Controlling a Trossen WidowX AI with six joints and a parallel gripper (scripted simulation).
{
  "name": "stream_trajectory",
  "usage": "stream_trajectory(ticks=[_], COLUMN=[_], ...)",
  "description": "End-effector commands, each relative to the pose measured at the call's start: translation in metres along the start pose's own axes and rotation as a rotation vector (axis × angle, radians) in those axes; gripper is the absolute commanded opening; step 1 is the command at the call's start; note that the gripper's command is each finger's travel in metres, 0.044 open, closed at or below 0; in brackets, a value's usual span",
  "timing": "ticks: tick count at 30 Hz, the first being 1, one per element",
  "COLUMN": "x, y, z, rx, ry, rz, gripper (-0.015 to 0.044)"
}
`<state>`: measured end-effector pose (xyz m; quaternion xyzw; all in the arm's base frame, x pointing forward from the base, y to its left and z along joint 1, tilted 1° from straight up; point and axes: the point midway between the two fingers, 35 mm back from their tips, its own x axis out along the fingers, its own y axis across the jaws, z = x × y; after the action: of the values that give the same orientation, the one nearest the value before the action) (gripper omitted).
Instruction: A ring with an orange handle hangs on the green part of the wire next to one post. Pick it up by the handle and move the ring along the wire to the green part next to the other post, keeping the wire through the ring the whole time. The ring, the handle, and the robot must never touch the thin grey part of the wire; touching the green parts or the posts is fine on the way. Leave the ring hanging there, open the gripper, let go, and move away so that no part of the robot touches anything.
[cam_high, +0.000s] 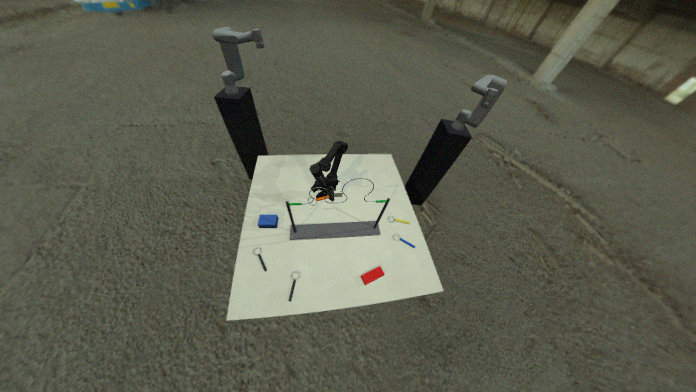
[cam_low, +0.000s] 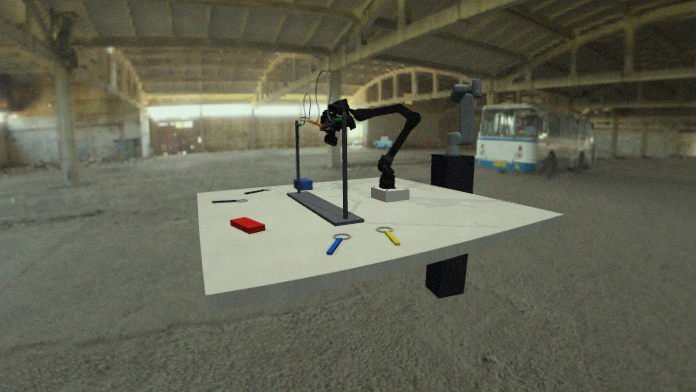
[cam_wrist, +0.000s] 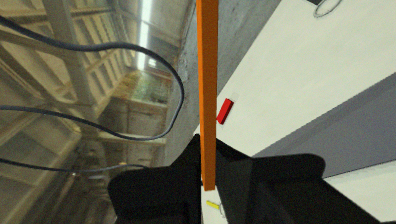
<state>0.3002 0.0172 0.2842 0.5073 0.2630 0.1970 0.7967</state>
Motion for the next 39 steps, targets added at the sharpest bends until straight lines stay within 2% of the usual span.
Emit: stream_trajectory(ticks=[1,39], x=[-0.003,-0.028], y=[0.013,0.109], z=[0.000,0.041], rx=[0.068,0.672], ry=[0.022,0.048], rz=[0.037,0.348], gripper=[-0.0150,-0.0150])
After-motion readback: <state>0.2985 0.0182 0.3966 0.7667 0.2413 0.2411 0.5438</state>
